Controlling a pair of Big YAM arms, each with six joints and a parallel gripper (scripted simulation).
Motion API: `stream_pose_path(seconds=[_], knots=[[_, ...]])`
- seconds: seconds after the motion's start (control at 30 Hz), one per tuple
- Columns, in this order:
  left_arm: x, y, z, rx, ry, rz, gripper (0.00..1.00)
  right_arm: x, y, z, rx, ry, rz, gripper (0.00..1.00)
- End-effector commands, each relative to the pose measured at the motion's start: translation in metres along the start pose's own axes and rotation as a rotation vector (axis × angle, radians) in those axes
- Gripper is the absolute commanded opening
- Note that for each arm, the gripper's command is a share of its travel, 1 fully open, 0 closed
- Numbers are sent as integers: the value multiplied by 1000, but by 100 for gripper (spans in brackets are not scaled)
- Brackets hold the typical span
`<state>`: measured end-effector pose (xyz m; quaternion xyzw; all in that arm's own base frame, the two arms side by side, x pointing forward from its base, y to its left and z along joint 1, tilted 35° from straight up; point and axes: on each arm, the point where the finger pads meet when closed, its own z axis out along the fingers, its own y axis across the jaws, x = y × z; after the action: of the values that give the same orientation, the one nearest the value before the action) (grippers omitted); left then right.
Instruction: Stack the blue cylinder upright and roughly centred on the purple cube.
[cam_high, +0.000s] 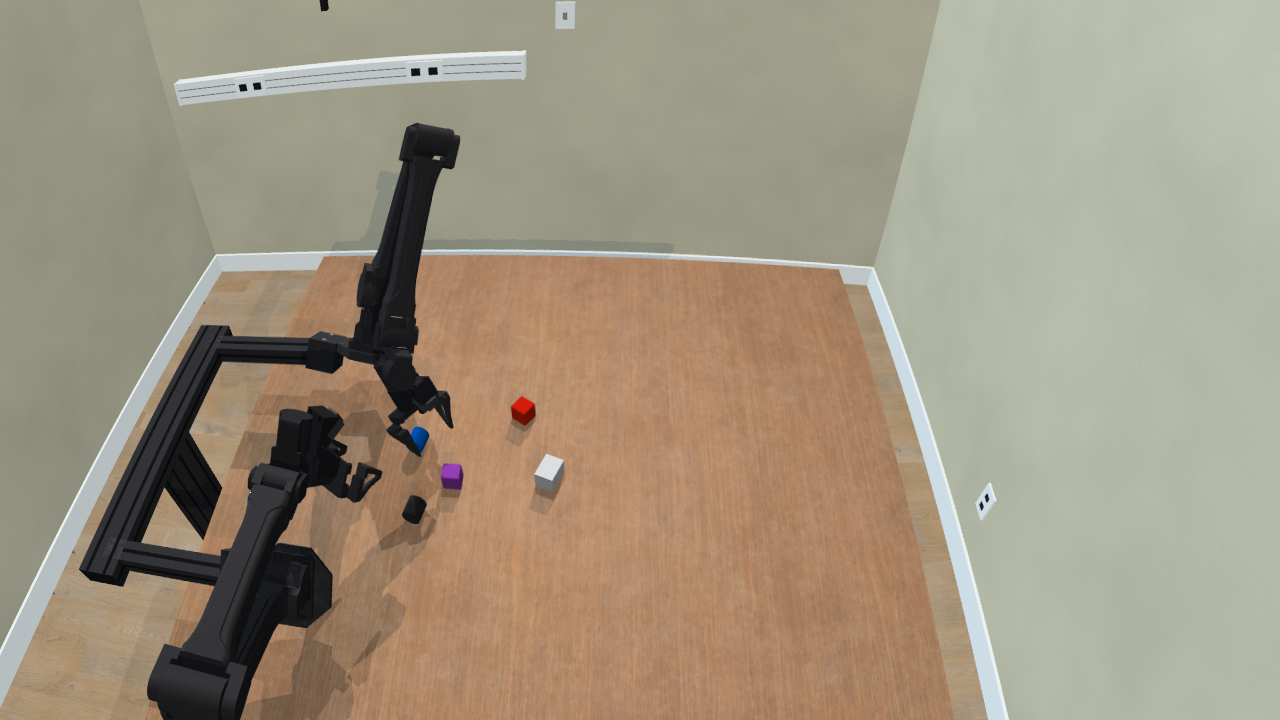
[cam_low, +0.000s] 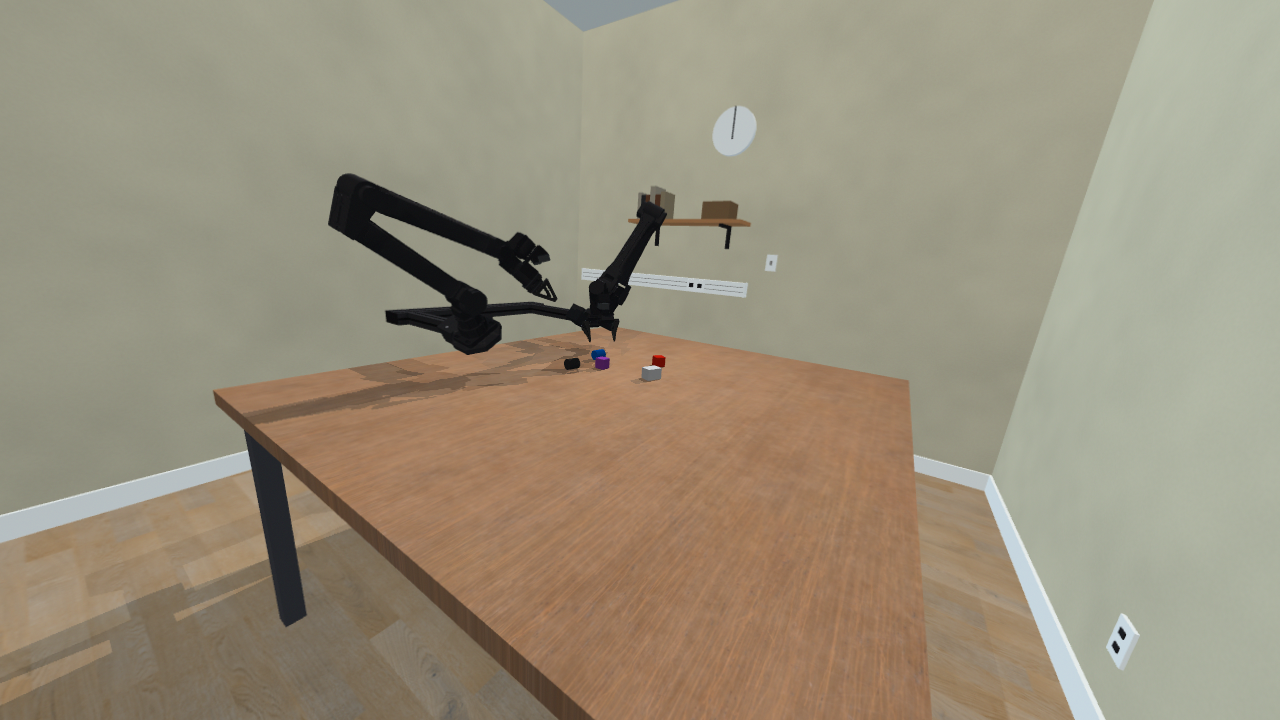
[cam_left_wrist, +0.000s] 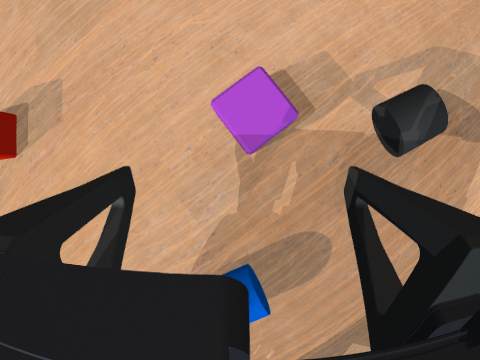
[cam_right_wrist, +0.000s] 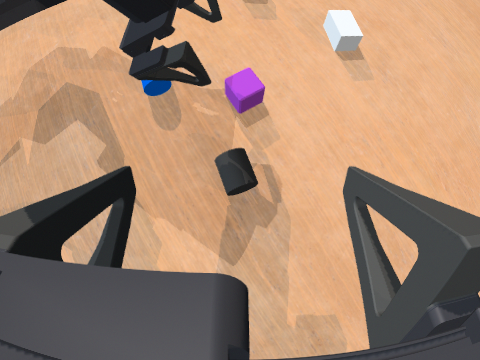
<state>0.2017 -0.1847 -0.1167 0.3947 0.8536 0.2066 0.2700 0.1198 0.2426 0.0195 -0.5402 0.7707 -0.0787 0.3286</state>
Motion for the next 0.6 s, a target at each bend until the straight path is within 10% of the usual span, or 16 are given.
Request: stream_pose_path(seconds=[0.0, 0.57], knots=[[-41, -1, 9, 77, -75, 143, 100, -48, -1, -41, -10, -77, 63, 100], [-48, -6, 19, 144, -58, 138, 100, -82, -6, -87, -1, -166, 53, 100]])
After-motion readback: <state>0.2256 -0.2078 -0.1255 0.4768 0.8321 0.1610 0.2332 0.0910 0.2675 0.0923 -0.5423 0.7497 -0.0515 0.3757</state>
